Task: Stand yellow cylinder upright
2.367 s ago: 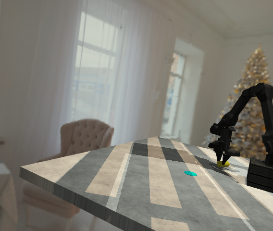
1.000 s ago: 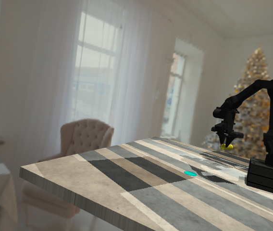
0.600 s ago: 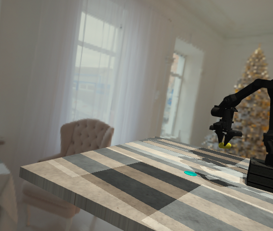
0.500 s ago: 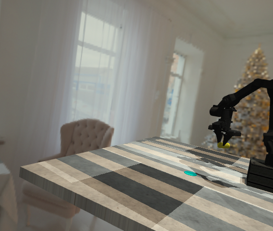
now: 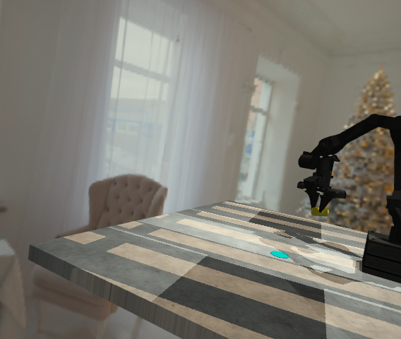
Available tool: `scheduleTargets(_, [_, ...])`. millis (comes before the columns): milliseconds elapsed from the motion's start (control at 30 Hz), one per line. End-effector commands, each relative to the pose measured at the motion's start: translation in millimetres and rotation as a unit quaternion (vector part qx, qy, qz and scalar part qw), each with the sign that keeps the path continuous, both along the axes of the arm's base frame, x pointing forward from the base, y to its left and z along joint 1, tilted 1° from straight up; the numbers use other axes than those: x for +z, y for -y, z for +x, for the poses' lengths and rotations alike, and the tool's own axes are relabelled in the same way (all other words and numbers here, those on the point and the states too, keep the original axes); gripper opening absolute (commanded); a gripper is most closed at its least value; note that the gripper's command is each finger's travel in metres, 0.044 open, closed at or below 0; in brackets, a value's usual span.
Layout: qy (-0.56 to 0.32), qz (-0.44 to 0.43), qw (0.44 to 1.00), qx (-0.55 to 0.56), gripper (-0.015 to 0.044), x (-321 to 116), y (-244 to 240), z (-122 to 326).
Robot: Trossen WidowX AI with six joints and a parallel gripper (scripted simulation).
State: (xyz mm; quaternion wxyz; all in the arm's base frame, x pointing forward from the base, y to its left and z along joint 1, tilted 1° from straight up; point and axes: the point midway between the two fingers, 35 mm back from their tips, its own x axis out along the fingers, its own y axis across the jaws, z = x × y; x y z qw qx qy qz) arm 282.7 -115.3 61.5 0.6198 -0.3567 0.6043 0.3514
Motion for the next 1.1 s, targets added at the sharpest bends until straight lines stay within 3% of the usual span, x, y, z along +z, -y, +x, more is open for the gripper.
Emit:
scheduleTargets(0, [0.0,0.003,1.0,0.006,0.0105,0.1,-10.1,7.2])
scheduleTargets(1067, [0.002,0.009,0.999,0.052,0.0105,7.1,-94.4,44.2])
